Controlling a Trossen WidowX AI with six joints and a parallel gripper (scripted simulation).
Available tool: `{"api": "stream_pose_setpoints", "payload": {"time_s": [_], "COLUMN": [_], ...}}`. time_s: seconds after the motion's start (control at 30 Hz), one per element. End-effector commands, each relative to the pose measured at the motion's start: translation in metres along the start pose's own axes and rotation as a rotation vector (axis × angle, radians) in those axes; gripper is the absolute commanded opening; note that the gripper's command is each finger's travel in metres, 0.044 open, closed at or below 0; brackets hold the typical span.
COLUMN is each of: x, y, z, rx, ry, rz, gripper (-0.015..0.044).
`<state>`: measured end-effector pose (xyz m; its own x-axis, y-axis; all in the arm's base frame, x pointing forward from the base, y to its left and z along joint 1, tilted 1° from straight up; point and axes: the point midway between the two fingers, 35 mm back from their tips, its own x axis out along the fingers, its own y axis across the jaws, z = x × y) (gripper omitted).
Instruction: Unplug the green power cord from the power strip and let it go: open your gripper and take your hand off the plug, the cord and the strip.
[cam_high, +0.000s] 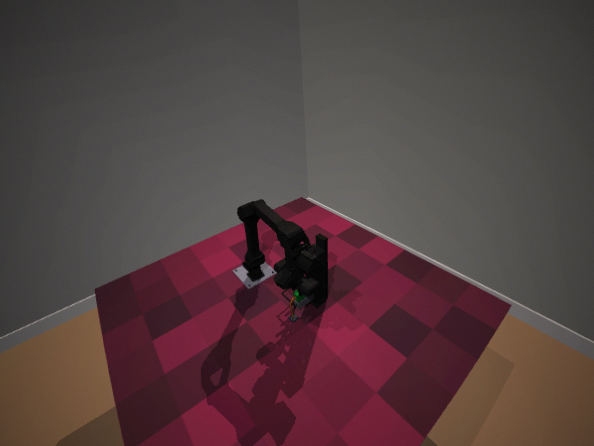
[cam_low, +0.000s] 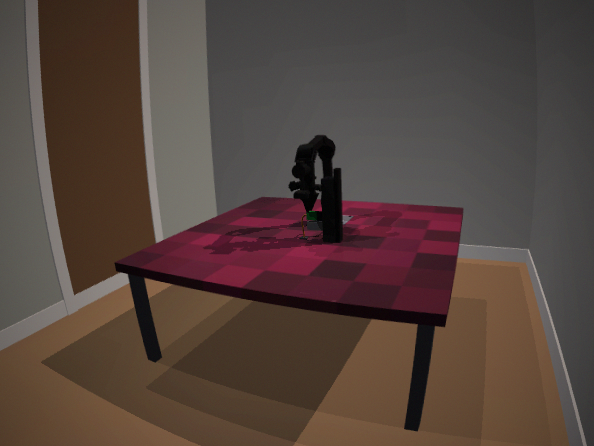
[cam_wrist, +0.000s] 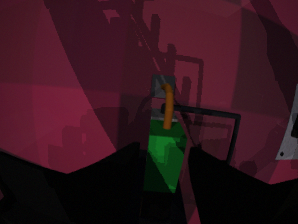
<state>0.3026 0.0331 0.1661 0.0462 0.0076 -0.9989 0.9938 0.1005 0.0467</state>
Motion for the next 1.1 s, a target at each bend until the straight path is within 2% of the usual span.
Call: {"api": "stream_pose_setpoints", "payload": {"time_s": [0.0, 0.5, 0.63, 0.9, 1.07], "x": [0.001, 0.013, 0.01, 0.01, 0.01], "y": [-0.001, -0.001, 0.0, 0.0, 0.0], "z": [-0.003, -0.003, -0.002, -0.002, 0.002], "rx": [0.004, 0.004, 0.001, 0.001, 0.001], "ry": [0.004, 0.004, 0.0, 0.0, 0.0], "rz": [-0.004, -0.004, 0.001, 0.001, 0.001], "gripper": [0.016, 0.016, 0.0055, 0.0002, 0.0]}}
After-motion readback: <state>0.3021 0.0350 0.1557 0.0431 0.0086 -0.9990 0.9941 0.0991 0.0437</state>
